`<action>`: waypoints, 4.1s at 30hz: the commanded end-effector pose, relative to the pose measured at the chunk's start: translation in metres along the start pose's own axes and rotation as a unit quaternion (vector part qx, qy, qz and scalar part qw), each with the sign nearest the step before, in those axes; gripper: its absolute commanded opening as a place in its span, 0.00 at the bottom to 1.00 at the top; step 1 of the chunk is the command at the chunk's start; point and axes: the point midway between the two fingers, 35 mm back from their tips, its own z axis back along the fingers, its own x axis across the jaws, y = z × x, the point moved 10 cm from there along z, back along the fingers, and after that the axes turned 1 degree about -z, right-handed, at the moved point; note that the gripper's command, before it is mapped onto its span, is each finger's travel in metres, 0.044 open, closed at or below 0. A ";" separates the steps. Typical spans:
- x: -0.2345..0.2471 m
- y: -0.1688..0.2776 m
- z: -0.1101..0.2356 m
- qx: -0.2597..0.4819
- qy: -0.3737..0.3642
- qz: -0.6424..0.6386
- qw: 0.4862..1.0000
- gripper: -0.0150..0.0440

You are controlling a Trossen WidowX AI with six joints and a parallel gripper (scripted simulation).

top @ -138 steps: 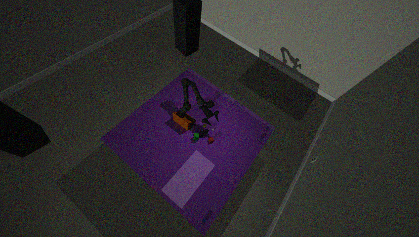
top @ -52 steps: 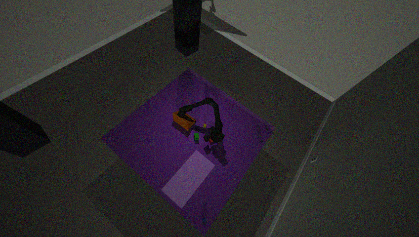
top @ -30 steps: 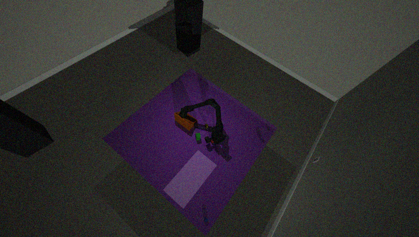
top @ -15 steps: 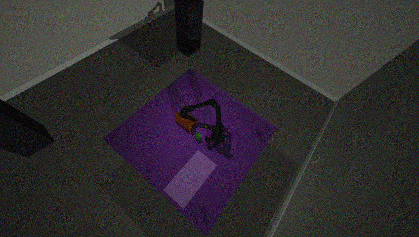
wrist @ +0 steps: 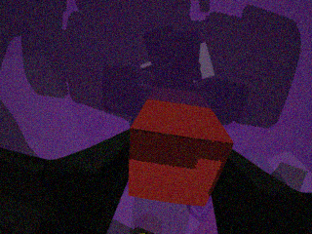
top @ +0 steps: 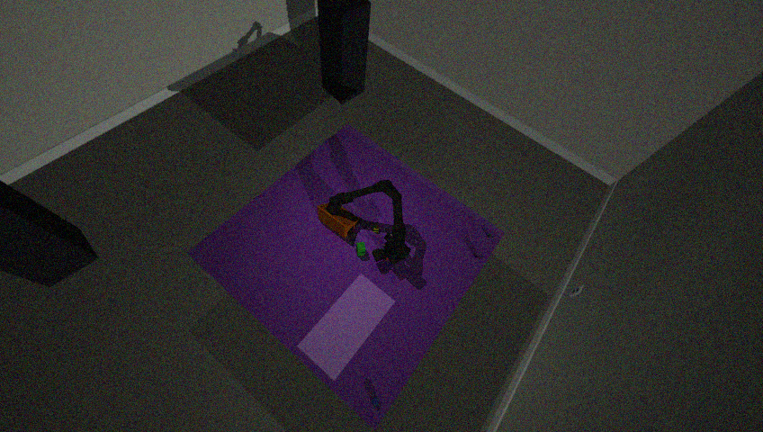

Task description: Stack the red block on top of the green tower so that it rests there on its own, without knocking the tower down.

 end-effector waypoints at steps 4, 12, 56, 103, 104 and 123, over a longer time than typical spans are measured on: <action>-0.001 0.001 -0.001 0.003 0.000 -0.002 1.000 0.51; 0.000 -0.001 0.029 0.002 0.000 -0.002 1.000 0.25; -0.076 0.031 0.121 -0.001 0.008 -0.004 1.000 0.25; -0.135 0.079 0.086 0.003 0.004 -0.004 1.000 0.25; -0.135 0.079 0.086 0.003 0.004 -0.004 1.000 0.25; -0.135 0.079 0.087 0.003 0.004 -0.004 1.000 0.25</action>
